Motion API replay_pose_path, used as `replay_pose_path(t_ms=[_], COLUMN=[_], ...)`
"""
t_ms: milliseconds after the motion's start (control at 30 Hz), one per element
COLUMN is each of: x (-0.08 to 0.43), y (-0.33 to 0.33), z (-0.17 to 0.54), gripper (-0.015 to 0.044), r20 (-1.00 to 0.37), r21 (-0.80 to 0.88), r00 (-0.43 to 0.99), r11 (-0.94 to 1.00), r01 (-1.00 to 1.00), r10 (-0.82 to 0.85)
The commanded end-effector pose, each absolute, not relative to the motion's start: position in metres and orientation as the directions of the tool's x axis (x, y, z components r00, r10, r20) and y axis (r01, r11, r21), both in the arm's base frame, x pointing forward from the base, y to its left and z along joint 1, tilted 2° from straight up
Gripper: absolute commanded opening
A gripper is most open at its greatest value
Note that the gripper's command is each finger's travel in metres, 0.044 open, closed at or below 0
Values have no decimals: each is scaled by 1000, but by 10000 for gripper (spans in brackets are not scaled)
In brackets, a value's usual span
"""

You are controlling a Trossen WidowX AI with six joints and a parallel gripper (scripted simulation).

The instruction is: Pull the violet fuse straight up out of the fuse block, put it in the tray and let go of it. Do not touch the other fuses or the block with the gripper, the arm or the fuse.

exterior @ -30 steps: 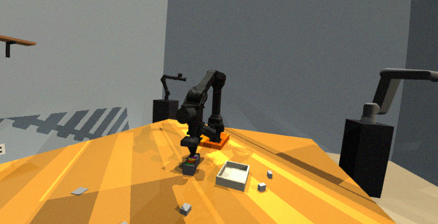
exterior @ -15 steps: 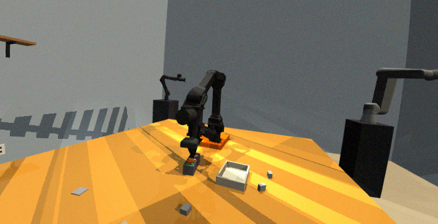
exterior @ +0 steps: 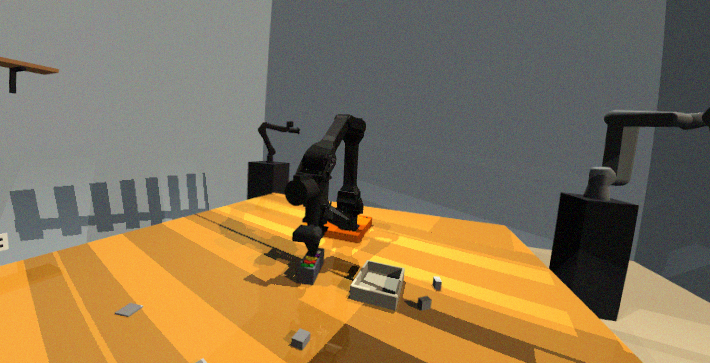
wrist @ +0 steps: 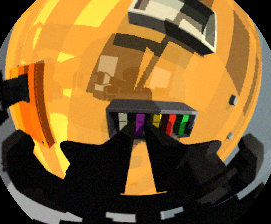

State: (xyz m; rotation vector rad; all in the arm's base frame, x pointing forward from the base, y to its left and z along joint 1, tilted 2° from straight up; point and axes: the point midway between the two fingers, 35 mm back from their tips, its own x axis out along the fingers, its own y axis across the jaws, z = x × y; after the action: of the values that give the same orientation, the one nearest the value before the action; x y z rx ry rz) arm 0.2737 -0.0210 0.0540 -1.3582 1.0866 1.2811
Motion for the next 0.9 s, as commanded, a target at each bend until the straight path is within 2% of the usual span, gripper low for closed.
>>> replay_pose_path(t_ms=[0,200,867], x=[274,274,274], y=[-21,-21,-21], z=[54,54,62], gripper=[39,0,0], r20=[-998,-998,-998], r21=[-59,-59,-59], r00=[59,59,59], r11=[-162,-162,-162], r01=[-985,-985,-985], r10=[1,1,1])
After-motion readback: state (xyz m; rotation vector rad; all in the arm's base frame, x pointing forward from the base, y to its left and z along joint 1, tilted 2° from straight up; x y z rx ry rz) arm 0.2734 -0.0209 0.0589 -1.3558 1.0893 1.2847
